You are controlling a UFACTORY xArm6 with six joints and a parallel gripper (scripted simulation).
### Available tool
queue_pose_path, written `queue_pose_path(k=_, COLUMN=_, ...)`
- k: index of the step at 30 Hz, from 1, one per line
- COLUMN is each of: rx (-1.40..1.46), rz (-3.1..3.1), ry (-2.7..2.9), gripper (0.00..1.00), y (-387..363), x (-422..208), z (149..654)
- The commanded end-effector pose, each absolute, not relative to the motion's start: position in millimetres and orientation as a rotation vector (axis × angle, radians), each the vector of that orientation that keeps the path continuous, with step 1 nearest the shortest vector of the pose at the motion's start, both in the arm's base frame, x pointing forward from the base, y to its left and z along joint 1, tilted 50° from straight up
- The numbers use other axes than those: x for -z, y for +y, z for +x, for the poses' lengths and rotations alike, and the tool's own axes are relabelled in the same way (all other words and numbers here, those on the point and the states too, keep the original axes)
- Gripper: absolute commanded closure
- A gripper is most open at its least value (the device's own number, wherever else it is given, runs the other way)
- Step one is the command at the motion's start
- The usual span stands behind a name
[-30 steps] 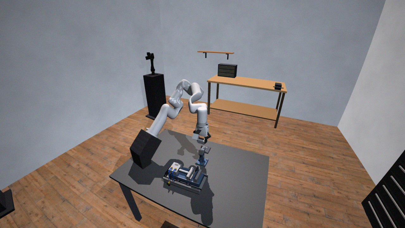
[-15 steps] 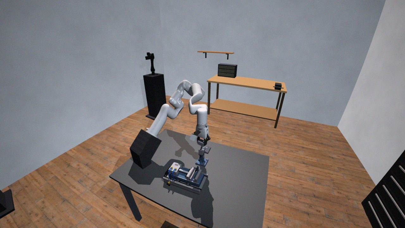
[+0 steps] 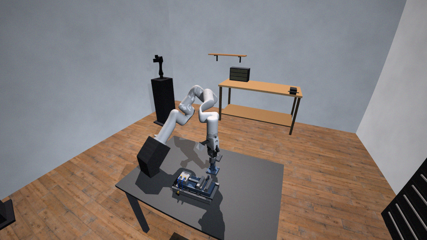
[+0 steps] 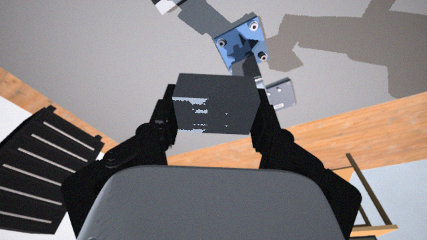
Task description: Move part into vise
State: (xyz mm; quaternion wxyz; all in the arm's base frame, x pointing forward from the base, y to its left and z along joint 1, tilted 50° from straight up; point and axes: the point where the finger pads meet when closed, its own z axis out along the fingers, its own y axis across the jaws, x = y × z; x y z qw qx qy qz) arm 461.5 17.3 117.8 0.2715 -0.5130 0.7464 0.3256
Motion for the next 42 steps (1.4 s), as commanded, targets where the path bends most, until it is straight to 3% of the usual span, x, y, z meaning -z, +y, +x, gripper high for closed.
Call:
queue_pose_path(k=1, rx=-0.948, rz=-1.235, ry=2.148, gripper=1.0, y=0.2, x=-101.1, z=472.9)
queue_pose_path(k=42, rx=-1.235, rz=-0.344, ry=2.667, gripper=1.0, y=-78.0, x=0.3, z=497.1)
